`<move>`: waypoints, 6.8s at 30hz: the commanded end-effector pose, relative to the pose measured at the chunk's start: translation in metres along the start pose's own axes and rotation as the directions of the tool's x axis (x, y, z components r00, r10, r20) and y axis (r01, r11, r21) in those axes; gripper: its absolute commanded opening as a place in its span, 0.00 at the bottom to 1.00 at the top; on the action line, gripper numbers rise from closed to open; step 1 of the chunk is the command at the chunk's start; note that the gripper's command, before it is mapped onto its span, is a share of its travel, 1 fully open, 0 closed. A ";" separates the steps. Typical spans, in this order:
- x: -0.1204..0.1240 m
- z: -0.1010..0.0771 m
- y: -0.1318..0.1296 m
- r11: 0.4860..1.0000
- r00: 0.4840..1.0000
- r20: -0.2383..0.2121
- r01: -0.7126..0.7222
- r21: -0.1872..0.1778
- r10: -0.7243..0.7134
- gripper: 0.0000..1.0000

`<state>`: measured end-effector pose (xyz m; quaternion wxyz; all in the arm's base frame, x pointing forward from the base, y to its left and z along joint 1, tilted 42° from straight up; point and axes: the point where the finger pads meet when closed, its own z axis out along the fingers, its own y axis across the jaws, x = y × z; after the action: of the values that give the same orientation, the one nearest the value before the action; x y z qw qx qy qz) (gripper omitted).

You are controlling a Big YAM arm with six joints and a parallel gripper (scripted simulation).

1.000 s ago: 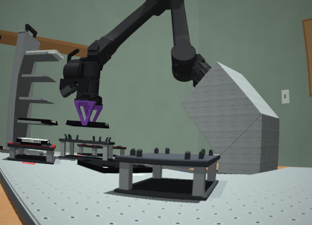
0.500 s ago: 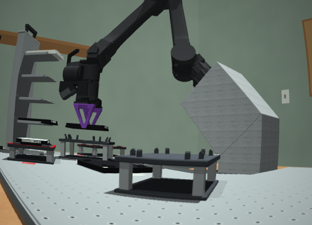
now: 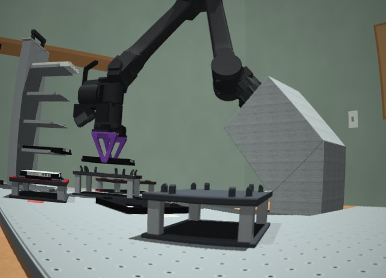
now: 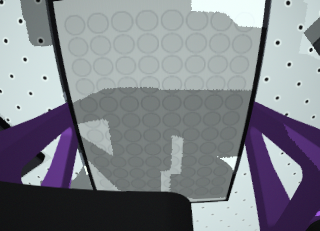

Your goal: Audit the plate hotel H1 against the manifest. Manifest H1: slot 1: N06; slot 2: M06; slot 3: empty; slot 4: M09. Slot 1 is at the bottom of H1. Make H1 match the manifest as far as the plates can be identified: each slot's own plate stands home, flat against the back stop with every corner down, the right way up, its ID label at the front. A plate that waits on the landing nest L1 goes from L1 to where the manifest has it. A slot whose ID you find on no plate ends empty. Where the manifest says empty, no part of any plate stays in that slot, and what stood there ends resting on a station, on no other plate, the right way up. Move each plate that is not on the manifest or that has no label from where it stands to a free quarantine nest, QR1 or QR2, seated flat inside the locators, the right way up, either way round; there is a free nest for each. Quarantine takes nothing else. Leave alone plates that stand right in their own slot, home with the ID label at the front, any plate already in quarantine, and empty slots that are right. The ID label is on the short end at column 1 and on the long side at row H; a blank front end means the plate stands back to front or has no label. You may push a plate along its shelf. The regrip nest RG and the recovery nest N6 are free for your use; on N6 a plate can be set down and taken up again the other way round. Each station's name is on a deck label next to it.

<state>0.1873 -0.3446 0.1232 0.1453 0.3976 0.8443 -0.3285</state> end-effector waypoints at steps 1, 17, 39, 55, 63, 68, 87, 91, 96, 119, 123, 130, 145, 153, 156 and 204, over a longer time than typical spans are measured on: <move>0.002 0.004 0.003 1.000 1.000 0.002 0.017 -0.004 -0.017 0.86; 0.002 0.014 0.003 1.000 1.000 0.001 0.018 -0.004 -0.018 0.86; 0.003 0.026 0.000 1.000 1.000 0.001 0.012 0.000 -0.012 0.86; -0.007 0.021 0.000 1.000 1.000 0.019 0.002 -0.001 -0.002 1.00; -0.001 0.000 0.004 1.000 1.000 0.016 0.005 -0.006 -0.005 1.00; -0.012 -0.020 0.000 1.000 0.999 0.034 -0.004 -0.004 0.005 1.00; -0.023 -0.072 -0.004 1.000 0.999 0.050 -0.015 -0.006 0.016 1.00; -0.023 -0.080 -0.004 1.000 0.999 0.051 -0.016 -0.006 0.017 1.00; -0.023 -0.094 -0.005 1.000 0.998 0.052 -0.018 -0.008 0.018 1.00; -0.022 -0.153 -0.006 1.000 0.998 0.054 -0.023 -0.013 0.023 1.00; -0.020 -0.151 -0.003 1.000 1.000 0.029 -0.011 -0.009 0.012 1.00; -0.020 -0.167 -0.002 1.000 0.999 0.032 -0.010 -0.012 0.010 1.00; 0.008 -0.153 0.047 1.000 1.000 -0.005 0.019 -0.004 -0.019 1.00; 0.013 -0.154 0.074 1.000 1.000 -0.003 0.019 -0.004 -0.019 1.00; 0.014 -0.154 0.077 1.000 1.000 -0.004 0.020 -0.003 -0.020 1.00; 0.046 -0.155 0.159 1.000 0.738 0.674 0.013 -0.008 -0.005 1.00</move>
<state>0.2809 -0.1421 0.1451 0.4411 0.2842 0.7361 -0.4276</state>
